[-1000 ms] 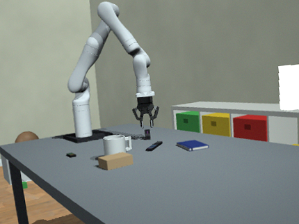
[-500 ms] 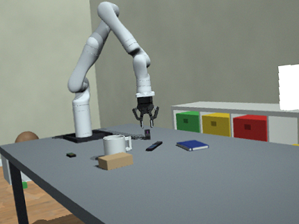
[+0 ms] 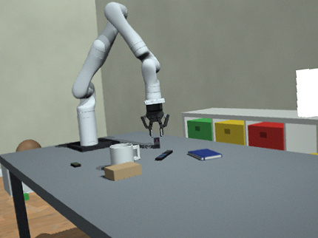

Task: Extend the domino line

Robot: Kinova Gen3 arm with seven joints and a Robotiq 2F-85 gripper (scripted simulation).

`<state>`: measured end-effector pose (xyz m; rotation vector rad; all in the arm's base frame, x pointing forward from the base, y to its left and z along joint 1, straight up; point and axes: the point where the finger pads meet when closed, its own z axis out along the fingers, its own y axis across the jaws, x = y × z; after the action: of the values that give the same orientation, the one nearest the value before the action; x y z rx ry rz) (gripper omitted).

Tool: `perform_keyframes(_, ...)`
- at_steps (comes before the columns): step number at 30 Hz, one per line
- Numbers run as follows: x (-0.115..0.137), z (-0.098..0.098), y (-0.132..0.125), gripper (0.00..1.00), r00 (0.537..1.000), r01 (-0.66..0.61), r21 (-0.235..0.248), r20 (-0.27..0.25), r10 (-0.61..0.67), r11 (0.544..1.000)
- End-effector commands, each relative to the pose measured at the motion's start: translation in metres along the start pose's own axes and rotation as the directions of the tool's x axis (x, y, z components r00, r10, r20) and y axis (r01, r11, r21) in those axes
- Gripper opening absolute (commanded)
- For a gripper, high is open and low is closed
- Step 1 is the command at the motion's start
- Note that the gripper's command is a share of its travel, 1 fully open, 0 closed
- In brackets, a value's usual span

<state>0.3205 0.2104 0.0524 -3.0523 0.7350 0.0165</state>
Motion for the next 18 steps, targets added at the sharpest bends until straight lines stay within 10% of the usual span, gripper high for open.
perform_keyframes(1, 0.0026, 0.0046, 0.0016, 0.47, 1.0, 0.006, -0.001, -0.004, -0.006, 1.0)
perform_keyframes(18, 0.0027, 0.0099, 0.0016, 0.47, 1.0, 0.006, -0.001, -0.004, -0.006, 1.0)
